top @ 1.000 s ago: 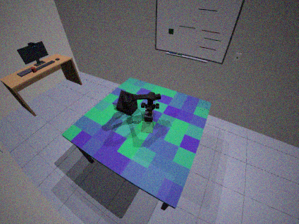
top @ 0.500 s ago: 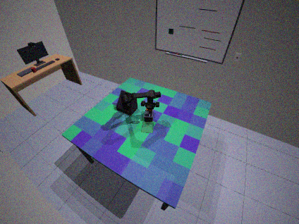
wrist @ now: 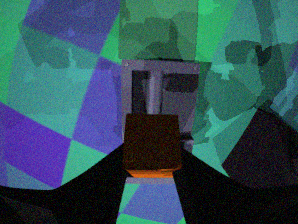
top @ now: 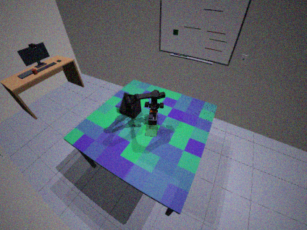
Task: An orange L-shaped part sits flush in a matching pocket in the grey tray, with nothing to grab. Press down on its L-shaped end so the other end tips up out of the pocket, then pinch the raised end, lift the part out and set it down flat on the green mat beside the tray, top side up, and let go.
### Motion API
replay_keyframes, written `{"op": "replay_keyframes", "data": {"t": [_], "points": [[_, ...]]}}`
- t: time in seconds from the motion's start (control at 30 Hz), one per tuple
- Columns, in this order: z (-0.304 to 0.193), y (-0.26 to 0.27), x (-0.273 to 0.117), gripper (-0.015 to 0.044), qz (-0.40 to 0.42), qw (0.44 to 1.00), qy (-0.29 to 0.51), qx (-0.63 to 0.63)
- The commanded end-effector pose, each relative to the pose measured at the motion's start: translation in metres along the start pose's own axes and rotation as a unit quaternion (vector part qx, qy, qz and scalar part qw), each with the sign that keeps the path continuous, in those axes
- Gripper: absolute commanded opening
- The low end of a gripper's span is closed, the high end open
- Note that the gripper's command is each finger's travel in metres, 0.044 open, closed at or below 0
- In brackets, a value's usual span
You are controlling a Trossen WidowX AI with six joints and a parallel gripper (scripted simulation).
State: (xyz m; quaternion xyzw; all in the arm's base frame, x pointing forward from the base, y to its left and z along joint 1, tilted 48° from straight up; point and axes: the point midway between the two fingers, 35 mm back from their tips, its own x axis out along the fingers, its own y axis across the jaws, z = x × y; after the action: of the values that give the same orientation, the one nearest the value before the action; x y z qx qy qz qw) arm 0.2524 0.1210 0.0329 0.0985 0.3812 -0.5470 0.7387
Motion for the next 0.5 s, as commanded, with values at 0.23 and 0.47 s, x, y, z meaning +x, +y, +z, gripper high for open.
{"op": "replay_keyframes", "data": {"t": [0.23, 0.47], "points": [[-0.0007, 0.0013, -0.0143, 0.0, 0.003, 1.0, 0.003, 0.003], [0.0028, 0.001, -0.0171, 0.0, 0.003, 1.0, 0.003, 0.002]]}}
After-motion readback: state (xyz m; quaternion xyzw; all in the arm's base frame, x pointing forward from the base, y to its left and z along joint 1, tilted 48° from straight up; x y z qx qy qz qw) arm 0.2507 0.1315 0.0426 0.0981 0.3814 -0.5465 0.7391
